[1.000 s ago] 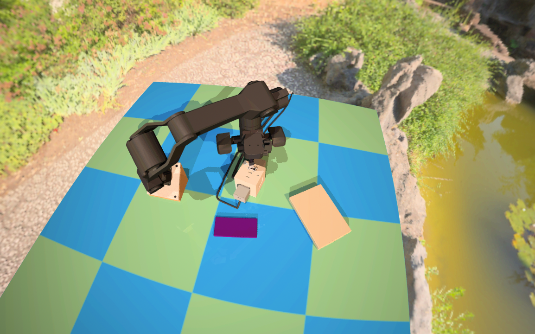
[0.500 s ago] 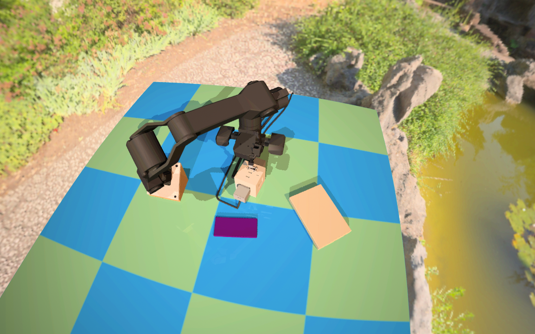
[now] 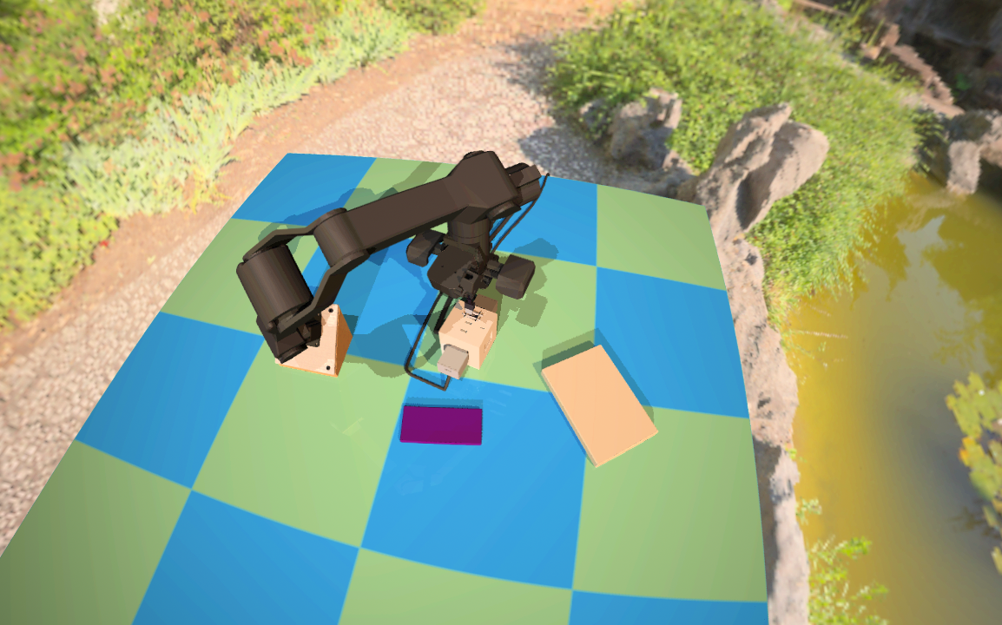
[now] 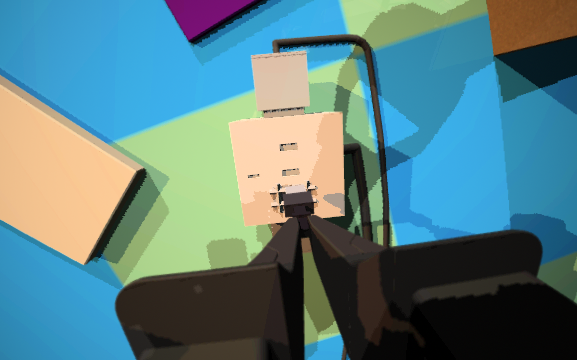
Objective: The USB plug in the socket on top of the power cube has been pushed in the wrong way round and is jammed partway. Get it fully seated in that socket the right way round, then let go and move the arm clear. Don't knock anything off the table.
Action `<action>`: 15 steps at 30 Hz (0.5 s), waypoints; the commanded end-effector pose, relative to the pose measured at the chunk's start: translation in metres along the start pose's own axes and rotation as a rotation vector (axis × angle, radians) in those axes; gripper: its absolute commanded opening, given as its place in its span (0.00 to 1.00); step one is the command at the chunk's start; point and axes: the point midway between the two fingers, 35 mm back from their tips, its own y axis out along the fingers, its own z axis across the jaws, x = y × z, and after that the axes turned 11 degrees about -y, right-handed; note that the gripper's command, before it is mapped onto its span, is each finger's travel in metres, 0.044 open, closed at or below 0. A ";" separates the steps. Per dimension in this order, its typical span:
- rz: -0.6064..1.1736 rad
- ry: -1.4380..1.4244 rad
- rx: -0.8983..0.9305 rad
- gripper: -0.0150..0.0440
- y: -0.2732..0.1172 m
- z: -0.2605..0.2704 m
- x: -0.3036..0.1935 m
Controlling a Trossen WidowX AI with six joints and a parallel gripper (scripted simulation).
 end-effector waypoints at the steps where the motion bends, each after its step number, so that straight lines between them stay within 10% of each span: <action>1: 0.000 0.006 -0.002 0.25 0.000 -0.001 0.000; 15: 0.009 0.002 0.002 0.25 0.001 0.000 0.000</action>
